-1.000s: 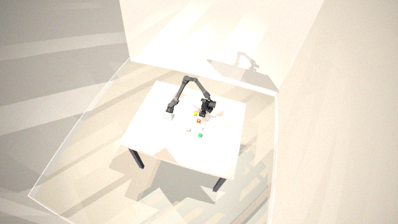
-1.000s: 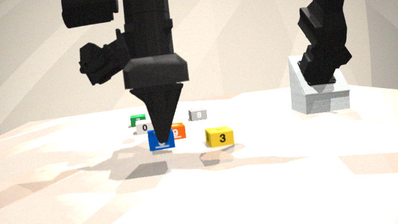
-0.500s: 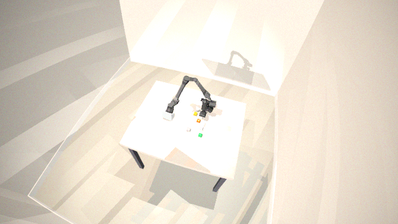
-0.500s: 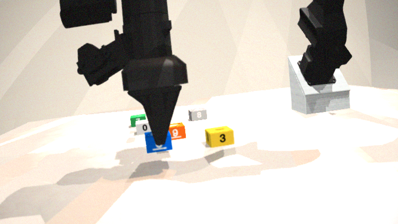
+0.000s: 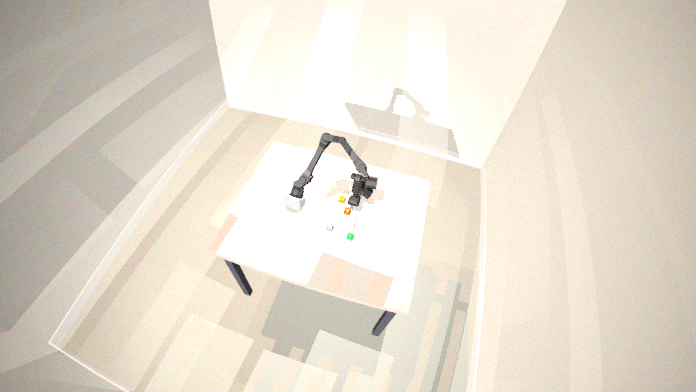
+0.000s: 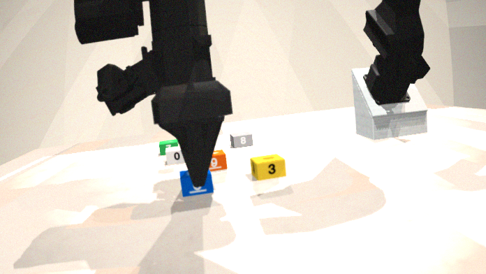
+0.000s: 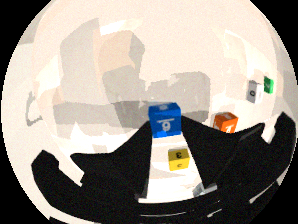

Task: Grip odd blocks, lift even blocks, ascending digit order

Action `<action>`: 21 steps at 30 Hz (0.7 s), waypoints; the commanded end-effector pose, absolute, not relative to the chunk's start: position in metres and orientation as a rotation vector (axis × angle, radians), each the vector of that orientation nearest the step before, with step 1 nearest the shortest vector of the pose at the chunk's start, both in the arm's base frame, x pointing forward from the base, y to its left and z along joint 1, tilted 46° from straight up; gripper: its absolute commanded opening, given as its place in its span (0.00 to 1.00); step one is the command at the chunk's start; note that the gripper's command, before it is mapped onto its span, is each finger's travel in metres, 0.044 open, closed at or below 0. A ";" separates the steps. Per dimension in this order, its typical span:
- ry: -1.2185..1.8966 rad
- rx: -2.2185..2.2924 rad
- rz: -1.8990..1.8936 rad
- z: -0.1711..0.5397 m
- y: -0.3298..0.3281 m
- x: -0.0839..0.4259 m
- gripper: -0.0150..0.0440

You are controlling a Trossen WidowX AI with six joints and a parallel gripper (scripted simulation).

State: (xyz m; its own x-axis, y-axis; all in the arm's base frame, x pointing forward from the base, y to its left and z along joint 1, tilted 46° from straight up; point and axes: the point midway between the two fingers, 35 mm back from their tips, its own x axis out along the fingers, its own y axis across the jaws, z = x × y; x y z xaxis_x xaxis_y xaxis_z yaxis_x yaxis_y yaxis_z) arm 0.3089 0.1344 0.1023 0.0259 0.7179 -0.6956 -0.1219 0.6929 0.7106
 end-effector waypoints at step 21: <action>1.410 0.539 0.693 0.126 0.108 0.308 0.93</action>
